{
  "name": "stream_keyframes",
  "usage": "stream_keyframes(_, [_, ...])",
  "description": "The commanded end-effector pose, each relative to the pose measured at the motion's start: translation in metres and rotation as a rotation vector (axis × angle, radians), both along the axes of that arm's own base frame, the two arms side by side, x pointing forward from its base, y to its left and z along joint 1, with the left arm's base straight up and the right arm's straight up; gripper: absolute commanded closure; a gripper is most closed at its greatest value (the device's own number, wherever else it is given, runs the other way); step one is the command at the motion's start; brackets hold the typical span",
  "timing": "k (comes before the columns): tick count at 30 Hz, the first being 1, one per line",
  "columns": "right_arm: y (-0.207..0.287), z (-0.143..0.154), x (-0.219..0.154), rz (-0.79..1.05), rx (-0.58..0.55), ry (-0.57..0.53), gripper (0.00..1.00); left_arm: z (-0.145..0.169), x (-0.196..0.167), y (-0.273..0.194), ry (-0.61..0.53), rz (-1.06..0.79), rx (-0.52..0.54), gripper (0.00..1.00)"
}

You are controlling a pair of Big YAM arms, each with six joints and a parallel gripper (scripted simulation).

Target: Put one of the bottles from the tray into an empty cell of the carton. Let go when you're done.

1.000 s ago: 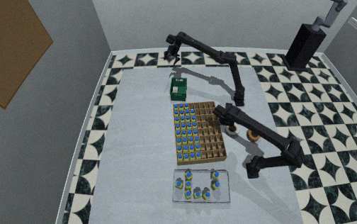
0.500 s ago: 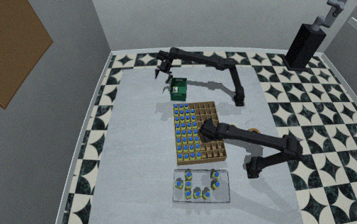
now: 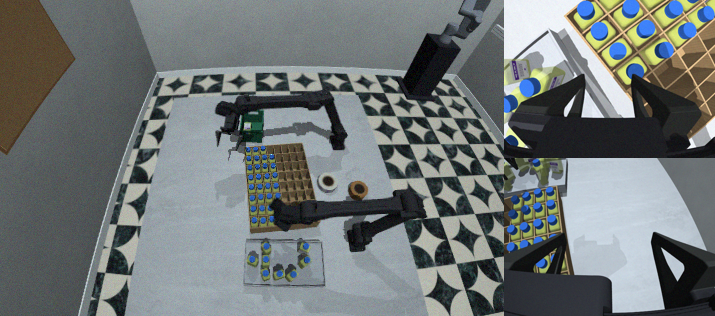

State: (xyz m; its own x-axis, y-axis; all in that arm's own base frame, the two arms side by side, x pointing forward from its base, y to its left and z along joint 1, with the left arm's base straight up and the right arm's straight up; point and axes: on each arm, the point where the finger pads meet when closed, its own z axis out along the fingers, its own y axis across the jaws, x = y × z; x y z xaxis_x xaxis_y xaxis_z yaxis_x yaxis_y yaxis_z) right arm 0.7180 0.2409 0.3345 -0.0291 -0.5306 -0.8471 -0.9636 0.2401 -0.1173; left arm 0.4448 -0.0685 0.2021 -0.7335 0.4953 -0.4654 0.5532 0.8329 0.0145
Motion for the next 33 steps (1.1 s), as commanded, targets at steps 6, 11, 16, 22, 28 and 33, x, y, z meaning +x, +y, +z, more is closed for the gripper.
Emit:
stream_keyframes(6, [0.169,-0.003,-0.039,0.147,0.169,0.056,0.00,-0.014,0.040,0.107,-0.066,0.459,-0.061,0.47])
stream_keyframes(11, [0.238,-0.005,-0.078,0.251,0.223,0.083,0.00,-0.018,0.043,0.159,-0.104,0.616,-0.062,0.47])
stream_keyframes(16, [0.304,-0.007,-0.128,0.371,0.273,0.108,0.00,-0.015,0.044,0.181,-0.131,0.656,-0.046,0.47])
stream_keyframes(22, [0.335,-0.006,-0.155,0.439,0.297,0.107,0.00,-0.011,0.049,0.178,-0.142,0.644,-0.046,0.47])
stream_keyframes(28, [0.328,-0.010,-0.148,0.424,0.294,0.110,0.00,-0.011,0.060,0.172,-0.154,0.643,-0.052,0.47])
stream_keyframes(33, [0.326,0.019,-0.152,0.431,0.310,0.071,0.00,-0.010,0.070,0.172,-0.168,0.642,-0.055,0.47])
